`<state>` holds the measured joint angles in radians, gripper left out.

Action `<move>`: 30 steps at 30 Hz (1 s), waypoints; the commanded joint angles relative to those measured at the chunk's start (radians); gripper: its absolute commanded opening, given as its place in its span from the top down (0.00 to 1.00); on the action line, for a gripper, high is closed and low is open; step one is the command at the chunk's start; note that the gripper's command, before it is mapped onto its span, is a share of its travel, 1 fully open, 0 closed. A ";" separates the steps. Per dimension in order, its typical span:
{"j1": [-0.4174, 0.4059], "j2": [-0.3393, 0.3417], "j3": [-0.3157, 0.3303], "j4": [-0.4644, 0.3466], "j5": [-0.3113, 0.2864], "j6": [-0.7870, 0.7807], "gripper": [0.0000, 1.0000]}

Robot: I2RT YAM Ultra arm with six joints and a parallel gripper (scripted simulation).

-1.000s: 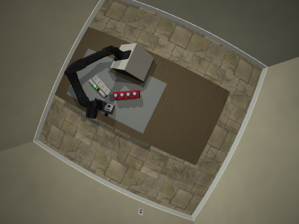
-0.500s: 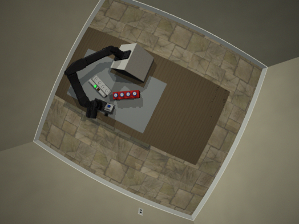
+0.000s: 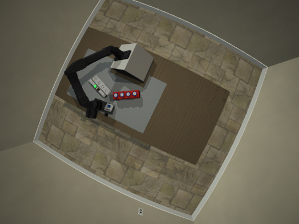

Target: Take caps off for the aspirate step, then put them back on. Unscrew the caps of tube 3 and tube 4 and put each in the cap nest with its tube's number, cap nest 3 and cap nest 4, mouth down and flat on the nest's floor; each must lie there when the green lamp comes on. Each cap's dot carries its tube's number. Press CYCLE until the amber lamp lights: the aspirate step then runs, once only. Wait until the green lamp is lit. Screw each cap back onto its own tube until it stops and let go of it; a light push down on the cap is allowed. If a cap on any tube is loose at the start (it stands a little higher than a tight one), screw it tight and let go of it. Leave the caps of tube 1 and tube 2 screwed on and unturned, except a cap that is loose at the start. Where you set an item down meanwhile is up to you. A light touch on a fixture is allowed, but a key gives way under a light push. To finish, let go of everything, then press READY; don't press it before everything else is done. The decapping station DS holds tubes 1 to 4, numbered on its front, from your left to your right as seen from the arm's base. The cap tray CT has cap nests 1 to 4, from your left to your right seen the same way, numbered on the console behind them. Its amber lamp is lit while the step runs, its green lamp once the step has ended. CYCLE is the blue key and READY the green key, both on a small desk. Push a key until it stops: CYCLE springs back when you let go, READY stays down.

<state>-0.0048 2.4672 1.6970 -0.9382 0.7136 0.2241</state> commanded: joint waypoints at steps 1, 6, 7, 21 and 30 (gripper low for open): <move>0.017 -0.005 0.006 -0.001 0.000 0.004 1.00; 0.019 -0.004 0.008 -0.003 0.000 0.005 1.00; 0.019 -0.004 0.008 -0.003 0.000 0.006 1.00; 0.018 -0.003 0.007 0.001 0.000 0.004 1.00; 0.009 0.003 -0.003 0.024 0.001 -0.007 1.00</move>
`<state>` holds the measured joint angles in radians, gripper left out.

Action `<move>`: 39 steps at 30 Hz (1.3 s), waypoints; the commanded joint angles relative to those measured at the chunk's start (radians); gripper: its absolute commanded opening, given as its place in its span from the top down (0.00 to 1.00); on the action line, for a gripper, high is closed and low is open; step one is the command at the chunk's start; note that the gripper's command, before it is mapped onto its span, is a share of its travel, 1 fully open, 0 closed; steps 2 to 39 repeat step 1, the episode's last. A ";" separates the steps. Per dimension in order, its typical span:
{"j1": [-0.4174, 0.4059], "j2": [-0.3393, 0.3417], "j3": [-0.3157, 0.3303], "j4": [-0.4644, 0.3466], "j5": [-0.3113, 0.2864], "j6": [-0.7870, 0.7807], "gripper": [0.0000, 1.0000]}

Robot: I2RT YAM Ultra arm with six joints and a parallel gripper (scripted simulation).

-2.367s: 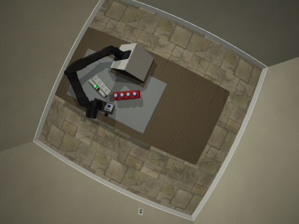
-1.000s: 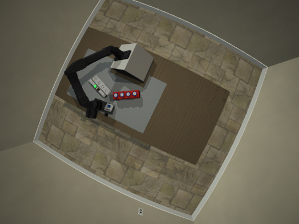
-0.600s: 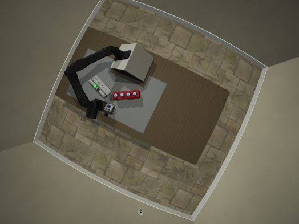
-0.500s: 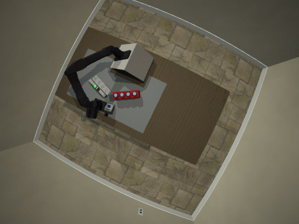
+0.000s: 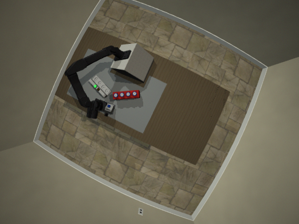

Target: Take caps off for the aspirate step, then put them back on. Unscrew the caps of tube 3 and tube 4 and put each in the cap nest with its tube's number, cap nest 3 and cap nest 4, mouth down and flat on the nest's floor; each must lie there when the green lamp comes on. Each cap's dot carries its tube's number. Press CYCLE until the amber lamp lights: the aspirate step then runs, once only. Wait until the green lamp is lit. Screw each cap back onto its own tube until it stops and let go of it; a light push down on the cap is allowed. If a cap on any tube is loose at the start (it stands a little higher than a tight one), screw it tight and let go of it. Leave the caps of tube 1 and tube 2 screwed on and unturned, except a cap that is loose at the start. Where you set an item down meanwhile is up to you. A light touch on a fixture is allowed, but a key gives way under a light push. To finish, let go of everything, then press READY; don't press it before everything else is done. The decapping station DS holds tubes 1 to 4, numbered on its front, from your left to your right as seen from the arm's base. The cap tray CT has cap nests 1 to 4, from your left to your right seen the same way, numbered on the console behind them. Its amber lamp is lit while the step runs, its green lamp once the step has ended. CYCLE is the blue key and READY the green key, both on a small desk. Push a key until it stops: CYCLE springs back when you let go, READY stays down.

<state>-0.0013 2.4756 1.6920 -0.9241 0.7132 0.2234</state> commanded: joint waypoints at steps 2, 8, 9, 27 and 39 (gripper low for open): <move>0.005 -0.005 0.001 0.012 0.001 -0.008 1.00; 0.005 -0.005 0.001 0.012 0.001 -0.008 1.00; 0.005 -0.005 0.001 0.012 0.001 -0.008 1.00; 0.005 -0.005 0.001 0.012 0.001 -0.008 1.00; 0.005 -0.005 0.001 0.012 0.001 -0.008 1.00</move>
